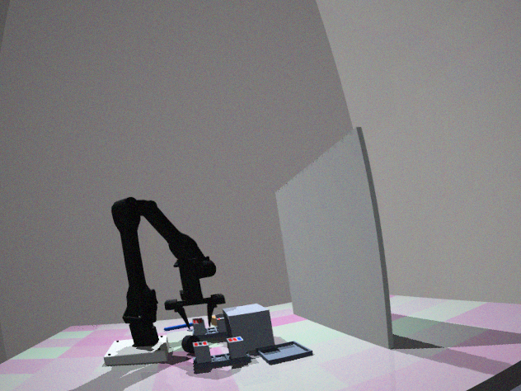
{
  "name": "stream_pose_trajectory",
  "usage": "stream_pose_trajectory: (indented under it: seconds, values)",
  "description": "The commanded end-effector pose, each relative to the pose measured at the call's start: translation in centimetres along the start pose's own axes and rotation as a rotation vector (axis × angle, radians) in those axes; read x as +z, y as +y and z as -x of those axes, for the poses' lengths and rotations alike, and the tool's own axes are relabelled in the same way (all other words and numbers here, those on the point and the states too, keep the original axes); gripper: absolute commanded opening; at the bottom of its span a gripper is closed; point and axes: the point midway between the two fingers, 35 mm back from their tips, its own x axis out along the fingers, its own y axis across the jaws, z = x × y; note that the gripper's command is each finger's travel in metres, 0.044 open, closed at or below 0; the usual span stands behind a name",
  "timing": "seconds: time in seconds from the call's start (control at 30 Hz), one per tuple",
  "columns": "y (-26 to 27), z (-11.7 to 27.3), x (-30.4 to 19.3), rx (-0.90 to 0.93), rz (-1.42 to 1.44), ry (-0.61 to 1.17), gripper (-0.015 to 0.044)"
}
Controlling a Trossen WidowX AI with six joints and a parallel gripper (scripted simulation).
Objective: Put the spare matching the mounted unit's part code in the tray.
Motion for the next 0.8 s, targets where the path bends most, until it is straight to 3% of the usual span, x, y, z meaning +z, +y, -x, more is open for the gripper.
stream_pose_trajectory:
  seconds: [0.0, 0.43, 0.6, 0.77]
  values:
    - [0.20, -0.77, -0.25, 0.006, 0.004, 0.007, 0.0300]
    - [0.27, -1.48, -0.36, 0.006, 0.004, 0.007, 0.0300]
    - [0.21, -1.37, -0.28, 0.005, 0.000, 0.005, 0.0169]
    - [0.21, -1.37, -0.28, 0.005, 0.000, 0.005, 0.0135]
